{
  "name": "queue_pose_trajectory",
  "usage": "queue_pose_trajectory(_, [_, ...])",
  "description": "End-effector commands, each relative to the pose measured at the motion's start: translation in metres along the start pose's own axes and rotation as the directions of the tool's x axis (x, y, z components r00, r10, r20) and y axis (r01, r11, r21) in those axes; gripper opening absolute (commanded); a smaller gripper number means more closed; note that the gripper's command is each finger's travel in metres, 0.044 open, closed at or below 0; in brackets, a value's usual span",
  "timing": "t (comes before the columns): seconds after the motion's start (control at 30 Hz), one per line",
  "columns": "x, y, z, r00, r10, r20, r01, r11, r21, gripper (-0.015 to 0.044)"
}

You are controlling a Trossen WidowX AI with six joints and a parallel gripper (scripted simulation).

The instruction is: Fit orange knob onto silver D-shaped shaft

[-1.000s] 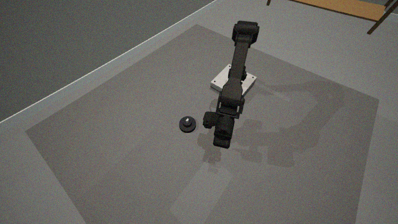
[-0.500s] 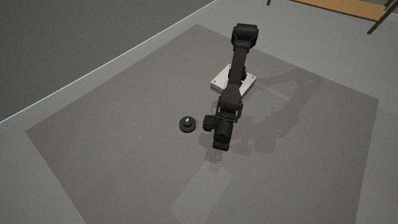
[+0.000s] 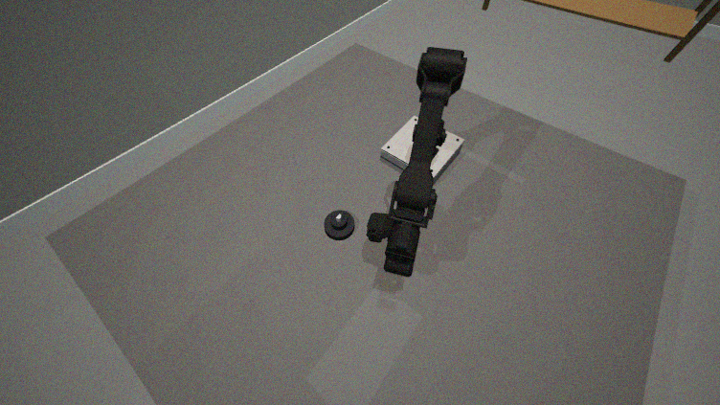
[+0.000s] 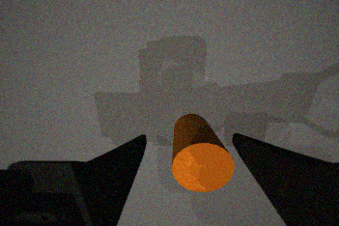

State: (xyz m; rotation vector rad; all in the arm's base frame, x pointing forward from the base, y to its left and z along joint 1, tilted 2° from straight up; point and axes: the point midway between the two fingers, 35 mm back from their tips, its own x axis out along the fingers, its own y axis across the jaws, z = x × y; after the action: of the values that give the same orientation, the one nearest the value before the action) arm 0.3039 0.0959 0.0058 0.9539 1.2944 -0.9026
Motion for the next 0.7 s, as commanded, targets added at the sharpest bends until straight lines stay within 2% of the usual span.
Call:
queue_pose_trajectory(0.0, [0.0091, -0.0047, 0.0003, 1.000, -0.014, 0.003, 0.014, 1.000, -0.004, 0.0440])
queue_pose_trajectory(0.07, [0.0101, -0.0048, 0.0003, 1.000, -0.014, 0.003, 0.014, 1.000, -0.004, 0.0440])
queue_pose_trajectory(0.37, [0.0101, -0.0048, 0.0003, 1.000, -0.014, 0.003, 0.014, 1.000, -0.004, 0.0204])
queue_pose_trajectory(0.63, [0.0101, -0.0048, 0.0003, 1.000, -0.014, 0.003, 0.014, 1.000, -0.004, 0.0150])
queue_pose_trajectory(0.67, [0.0101, -0.0048, 0.0003, 1.000, -0.014, 0.003, 0.014, 1.000, -0.004, 0.0124])
